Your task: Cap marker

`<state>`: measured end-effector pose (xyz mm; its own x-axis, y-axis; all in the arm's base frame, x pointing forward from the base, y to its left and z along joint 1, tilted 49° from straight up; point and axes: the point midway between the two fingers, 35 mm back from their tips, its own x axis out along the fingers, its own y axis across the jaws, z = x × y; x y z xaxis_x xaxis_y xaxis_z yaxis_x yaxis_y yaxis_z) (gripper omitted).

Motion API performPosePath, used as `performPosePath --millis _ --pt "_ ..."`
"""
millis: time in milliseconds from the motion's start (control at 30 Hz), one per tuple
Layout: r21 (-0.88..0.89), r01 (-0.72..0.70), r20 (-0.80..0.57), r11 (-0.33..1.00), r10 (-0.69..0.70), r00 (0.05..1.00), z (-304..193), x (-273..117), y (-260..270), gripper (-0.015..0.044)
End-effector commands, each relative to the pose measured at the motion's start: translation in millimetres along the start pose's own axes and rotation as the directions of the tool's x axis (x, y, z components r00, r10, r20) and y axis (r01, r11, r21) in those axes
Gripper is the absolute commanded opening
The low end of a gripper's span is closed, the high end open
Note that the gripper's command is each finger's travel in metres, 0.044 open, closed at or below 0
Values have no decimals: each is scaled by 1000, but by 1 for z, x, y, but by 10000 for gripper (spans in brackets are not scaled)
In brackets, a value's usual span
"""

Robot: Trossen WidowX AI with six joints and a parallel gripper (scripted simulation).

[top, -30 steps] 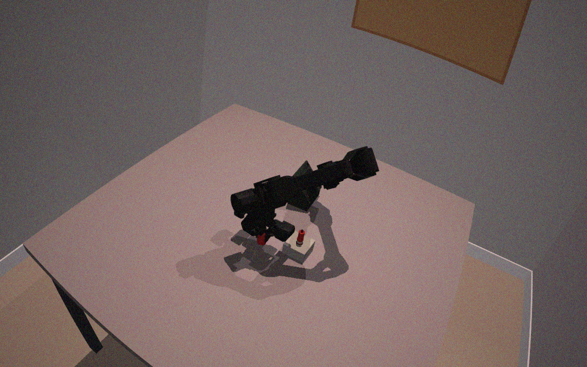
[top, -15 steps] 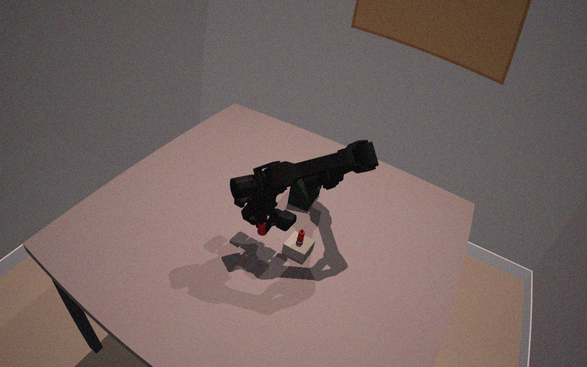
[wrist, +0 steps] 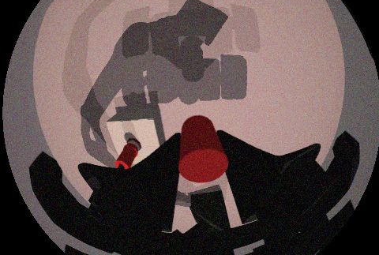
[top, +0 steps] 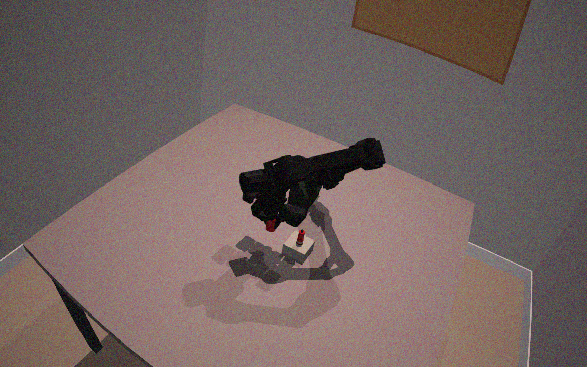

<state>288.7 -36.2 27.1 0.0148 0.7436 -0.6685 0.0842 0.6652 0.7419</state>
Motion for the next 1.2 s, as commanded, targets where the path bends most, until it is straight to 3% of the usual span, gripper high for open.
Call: performPosePath --millis 0,833,1167 --pt "2 0 4 1000 0 1000 -3 -6 11 0" --pt "6 -3 1 1000 3 1000 -37 -38 83 0" --pt "6 -3 1 1000 3 1000 -38 -32 85 0"
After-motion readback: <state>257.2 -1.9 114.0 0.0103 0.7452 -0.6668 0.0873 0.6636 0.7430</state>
